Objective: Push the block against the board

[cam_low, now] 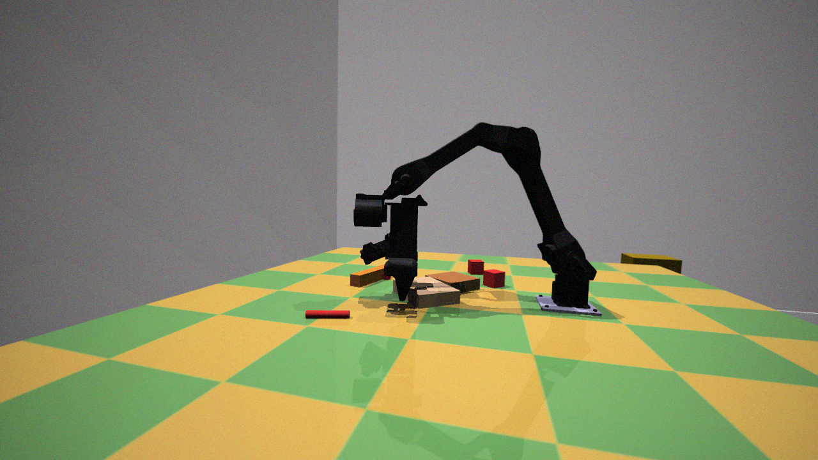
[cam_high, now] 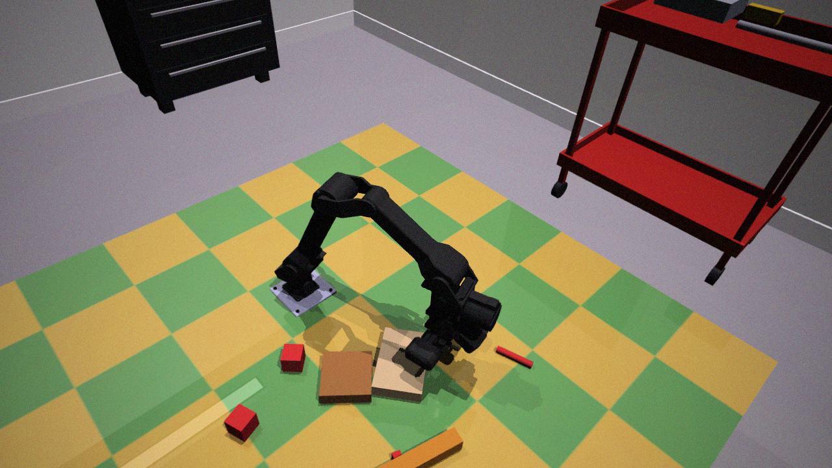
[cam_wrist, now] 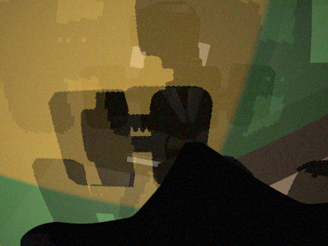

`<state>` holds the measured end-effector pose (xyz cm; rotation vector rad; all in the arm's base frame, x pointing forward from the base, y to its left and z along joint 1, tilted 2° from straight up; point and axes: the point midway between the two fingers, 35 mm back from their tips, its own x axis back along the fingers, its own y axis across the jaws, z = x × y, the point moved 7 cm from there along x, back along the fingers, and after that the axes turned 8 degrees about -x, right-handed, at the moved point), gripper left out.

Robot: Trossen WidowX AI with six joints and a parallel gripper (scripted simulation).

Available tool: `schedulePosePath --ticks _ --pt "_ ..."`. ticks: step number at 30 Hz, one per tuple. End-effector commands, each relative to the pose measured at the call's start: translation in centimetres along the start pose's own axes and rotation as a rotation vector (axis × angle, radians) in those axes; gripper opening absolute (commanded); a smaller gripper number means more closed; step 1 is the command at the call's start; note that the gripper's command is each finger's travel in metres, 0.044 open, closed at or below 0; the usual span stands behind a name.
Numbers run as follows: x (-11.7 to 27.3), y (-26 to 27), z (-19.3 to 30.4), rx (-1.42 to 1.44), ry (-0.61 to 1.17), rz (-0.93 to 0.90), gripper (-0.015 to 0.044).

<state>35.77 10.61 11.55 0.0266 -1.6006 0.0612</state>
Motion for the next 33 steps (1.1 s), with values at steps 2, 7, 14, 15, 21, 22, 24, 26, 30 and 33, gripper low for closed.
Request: schedulePosePath --ticks 2,7,14,15,21,22,24,26,30,33 --pt "-0.1 0.1 -0.8 0.005 0.003 0.003 0.0000" --pt "-0.2 0.3 -1.6 0.005 0.002 0.003 0.0000" --pt "-0.3 0.5 -2.7 0.005 0.002 0.003 0.0000" --pt "-0.3 0.5 -2.8 0.005 0.001 0.003 0.0000" --pt "0.7 0.6 -3.0 0.002 -0.005 -0.001 0.0000" --pt "1.8 0.6 -3.1 0.004 -0.004 -0.001 0.0000" --pt "4.2 0.6 -3.1 0.005 0.000 0.001 0.0000" --pt "5.1 0.6 -3.0 0.005 0.001 0.002 0.0000" --pt "5.1 0.6 -3.0 0.005 0.001 0.002 0.0000" --pt "5.1 0.8 -2.2 0.055 0.002 0.002 0.0000"
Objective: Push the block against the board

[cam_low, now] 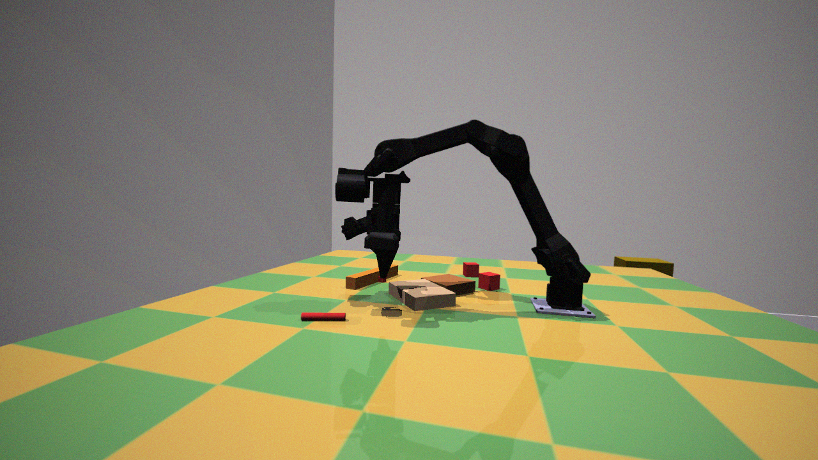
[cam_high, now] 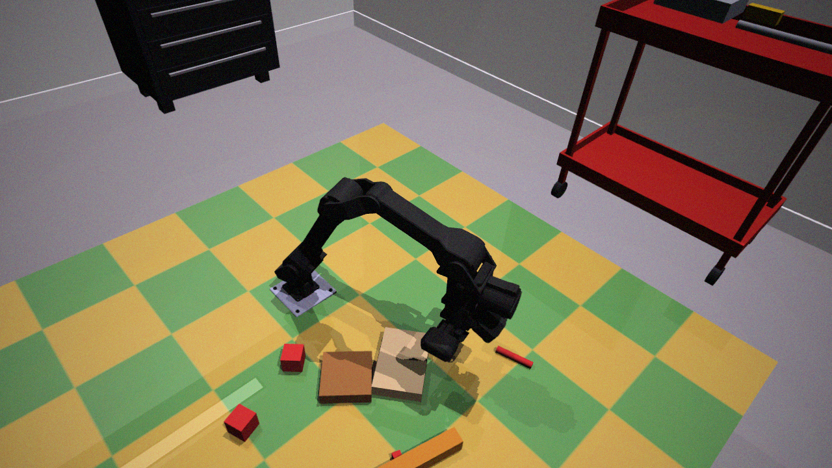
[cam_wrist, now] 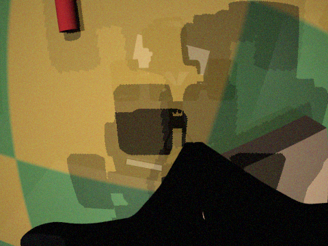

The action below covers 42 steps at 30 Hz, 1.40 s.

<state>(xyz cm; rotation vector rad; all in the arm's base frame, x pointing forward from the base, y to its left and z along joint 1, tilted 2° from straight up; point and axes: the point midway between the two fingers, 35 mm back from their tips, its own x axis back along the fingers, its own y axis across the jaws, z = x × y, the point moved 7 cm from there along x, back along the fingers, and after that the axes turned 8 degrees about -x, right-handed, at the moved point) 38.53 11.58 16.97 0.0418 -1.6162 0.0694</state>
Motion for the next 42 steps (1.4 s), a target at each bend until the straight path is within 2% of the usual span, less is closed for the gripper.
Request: schedulePosePath --ticks 1,5,10,18,42 --pt "-0.2 0.3 1.3 0.075 0.019 0.006 0.0000" --pt "-0.3 0.6 3.2 0.187 0.020 0.004 0.0000" --pt "-0.5 0.6 3.3 0.198 0.020 0.004 0.0000" --pt "-5.6 0.7 3.4 0.429 0.021 0.002 0.0000" --pt "-5.7 0.0 4.2 0.435 0.022 0.002 0.0000"
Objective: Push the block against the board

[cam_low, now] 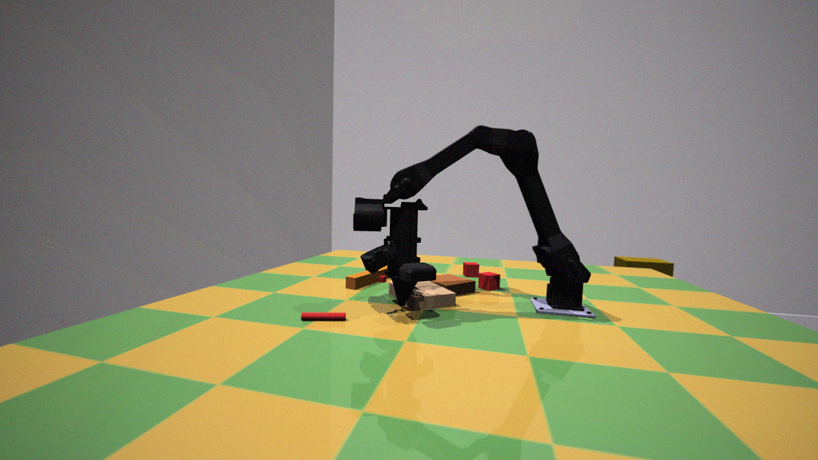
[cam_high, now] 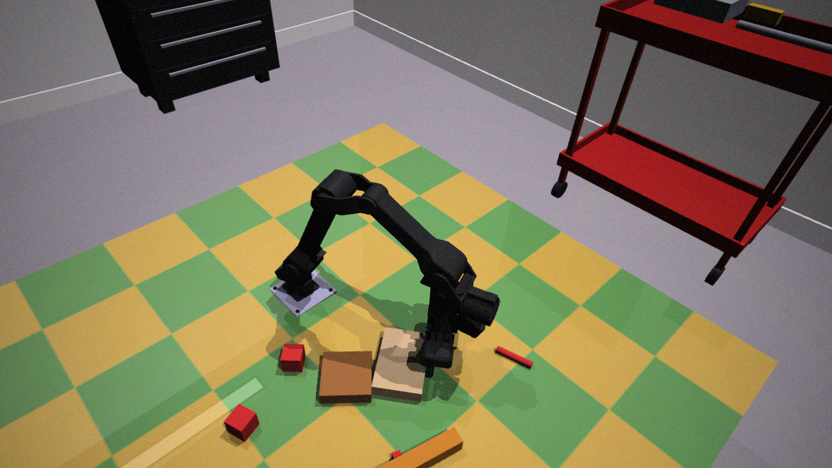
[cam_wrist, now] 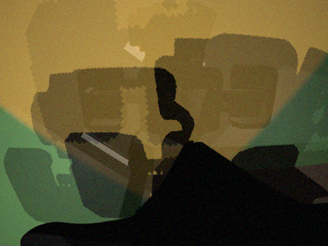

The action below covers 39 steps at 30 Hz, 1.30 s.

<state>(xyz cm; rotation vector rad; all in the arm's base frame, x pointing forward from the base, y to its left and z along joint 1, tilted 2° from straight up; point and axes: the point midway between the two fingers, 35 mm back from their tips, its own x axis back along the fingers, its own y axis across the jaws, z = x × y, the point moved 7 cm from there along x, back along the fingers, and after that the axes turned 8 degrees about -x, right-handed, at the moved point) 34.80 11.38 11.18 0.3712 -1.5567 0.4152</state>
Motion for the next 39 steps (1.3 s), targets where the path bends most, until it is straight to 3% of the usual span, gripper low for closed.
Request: schedulePosePath --ticks 1,39 --pt "-0.1 -0.1 0.3 0.005 0.002 0.002 0.0000" --pt "0.0 -0.6 2.8 0.005 0.004 0.002 0.0000"
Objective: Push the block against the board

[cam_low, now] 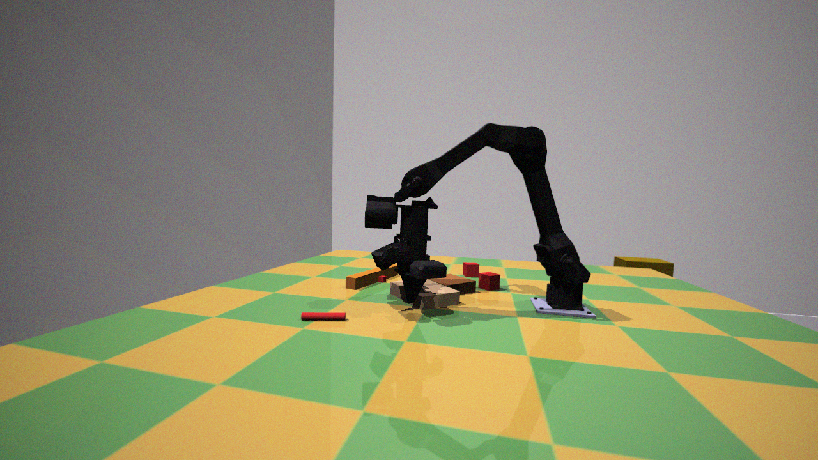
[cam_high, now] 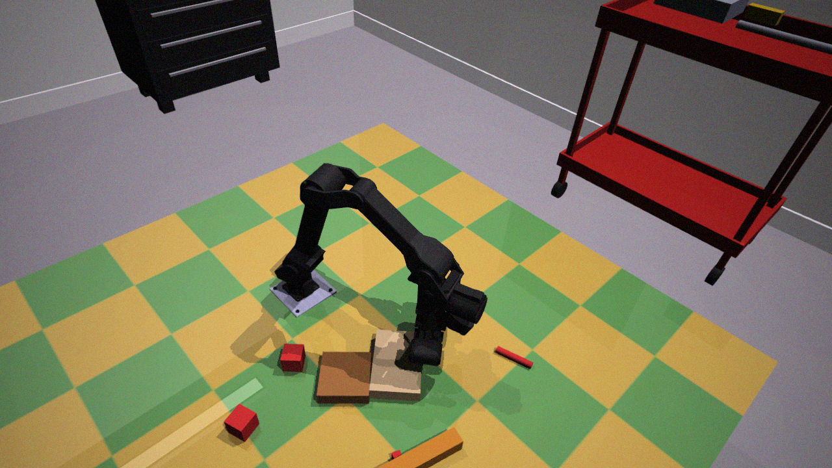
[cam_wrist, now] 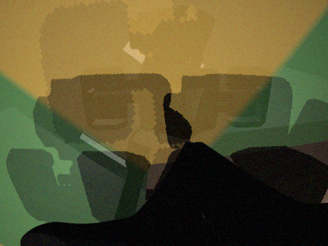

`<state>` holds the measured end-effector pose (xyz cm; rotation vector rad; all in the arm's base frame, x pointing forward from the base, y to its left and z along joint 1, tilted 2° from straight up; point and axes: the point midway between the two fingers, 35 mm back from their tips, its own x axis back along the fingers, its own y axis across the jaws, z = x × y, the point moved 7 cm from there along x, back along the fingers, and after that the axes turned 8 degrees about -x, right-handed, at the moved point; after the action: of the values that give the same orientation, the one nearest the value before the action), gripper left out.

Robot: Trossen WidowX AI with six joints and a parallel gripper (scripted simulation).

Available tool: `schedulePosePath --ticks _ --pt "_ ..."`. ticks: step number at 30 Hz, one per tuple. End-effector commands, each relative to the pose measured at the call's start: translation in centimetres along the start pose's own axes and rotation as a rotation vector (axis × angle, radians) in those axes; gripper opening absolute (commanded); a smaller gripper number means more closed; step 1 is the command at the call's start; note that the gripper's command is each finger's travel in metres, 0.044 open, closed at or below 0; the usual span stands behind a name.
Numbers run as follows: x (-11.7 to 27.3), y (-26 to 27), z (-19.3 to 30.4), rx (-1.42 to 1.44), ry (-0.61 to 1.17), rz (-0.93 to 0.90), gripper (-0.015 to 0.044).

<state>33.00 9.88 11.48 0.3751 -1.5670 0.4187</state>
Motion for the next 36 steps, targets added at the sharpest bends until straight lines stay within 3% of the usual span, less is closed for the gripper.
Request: schedulePosePath --ticks 1,36 --pt "-0.3 -0.2 0.6 0.001 0.015 0.000 0.0000" --pt "-0.2 -0.6 1.3 0.001 0.015 0.000 0.0000"
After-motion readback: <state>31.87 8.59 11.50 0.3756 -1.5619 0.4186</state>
